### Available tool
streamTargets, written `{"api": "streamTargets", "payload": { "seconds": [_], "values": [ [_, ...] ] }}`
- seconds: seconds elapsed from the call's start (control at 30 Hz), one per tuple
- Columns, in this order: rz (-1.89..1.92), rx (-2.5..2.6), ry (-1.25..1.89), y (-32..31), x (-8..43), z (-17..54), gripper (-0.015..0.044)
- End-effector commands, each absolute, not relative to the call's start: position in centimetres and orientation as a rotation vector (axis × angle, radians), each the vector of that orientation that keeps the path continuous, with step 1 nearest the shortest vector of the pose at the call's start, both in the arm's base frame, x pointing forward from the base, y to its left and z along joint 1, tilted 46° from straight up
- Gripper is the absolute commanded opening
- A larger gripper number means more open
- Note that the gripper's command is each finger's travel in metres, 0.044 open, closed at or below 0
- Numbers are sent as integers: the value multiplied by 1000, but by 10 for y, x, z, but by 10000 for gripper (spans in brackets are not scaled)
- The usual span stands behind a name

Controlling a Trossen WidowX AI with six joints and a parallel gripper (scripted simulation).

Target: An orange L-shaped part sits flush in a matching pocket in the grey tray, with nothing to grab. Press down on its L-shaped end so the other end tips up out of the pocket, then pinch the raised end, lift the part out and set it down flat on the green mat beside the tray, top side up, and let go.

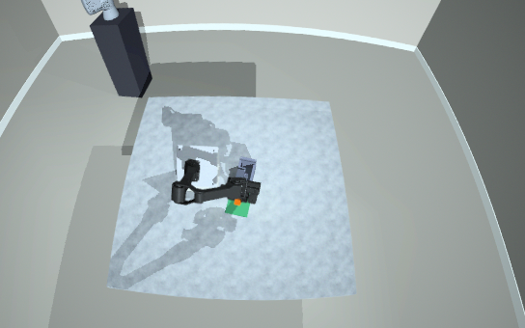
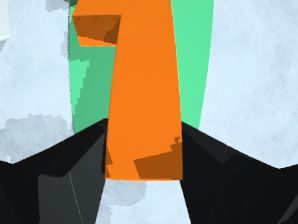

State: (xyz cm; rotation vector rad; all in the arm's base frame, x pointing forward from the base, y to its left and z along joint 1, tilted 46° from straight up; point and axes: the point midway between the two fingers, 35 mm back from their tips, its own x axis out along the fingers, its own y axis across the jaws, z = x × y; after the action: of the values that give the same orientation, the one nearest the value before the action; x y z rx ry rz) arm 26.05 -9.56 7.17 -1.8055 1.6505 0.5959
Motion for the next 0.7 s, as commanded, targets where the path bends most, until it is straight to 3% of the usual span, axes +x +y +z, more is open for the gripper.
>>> {"api": "streamTargets", "payload": {
  "seconds": [0.0, 0.33, 0.67],
  "values": [
    [603, -1808, 1657, -99, 260, 68, 0],
    [600, -1805, 1656, -99, 260, 68, 0],
    [601, -1805, 1655, -97, 260, 69, 263]
  ]
}}
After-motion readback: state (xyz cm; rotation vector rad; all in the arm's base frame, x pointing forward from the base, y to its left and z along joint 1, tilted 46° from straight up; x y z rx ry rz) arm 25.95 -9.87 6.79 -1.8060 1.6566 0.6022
